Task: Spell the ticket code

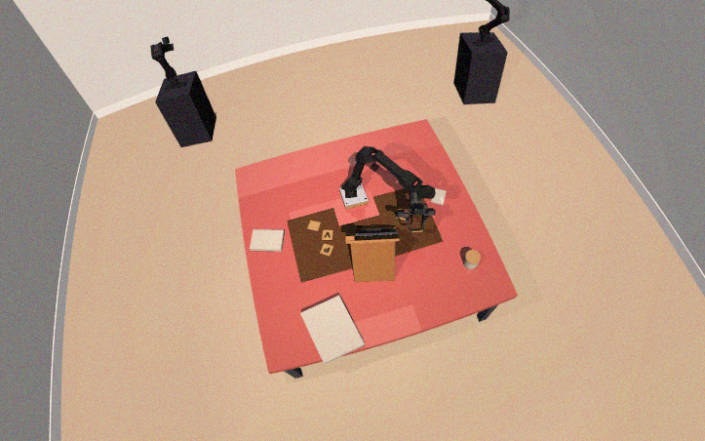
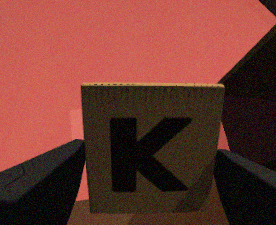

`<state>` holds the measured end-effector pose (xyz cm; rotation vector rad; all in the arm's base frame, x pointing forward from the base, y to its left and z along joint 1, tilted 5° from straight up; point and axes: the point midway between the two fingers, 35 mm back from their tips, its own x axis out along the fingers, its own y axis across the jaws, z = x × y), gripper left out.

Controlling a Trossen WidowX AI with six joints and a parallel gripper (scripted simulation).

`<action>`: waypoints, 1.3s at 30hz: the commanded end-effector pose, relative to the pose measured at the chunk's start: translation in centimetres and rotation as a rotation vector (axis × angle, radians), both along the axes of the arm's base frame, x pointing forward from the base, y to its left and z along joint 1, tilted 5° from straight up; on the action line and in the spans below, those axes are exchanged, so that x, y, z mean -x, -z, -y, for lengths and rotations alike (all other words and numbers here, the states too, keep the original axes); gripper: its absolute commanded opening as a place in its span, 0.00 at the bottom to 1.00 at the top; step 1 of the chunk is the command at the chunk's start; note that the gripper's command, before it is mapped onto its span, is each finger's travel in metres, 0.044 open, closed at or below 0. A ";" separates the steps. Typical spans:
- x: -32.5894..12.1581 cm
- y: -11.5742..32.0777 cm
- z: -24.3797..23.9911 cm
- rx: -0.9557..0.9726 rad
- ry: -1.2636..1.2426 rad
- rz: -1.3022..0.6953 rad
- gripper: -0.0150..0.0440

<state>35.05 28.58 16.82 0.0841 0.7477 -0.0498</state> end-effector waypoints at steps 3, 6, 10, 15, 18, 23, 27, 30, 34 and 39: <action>-0.2 0.0 0.0 -0.007 0.014 0.006 0.25; -0.2 0.0 0.0 -0.007 0.014 0.006 0.25; -0.1 0.0 0.1 -0.007 0.014 0.006 0.25; 0.0 0.0 0.3 -0.007 0.014 0.006 0.25; 0.0 0.0 0.5 -0.007 0.014 0.006 0.25; 0.0 0.1 0.7 -0.007 0.014 0.006 0.25; 0.1 0.2 0.8 -0.007 0.014 0.006 0.25; 0.1 0.2 1.0 -0.007 0.014 0.006 0.25; 0.1 0.2 1.2 -0.006 0.014 0.006 0.25; 0.2 0.3 1.4 -0.006 0.014 0.006 0.25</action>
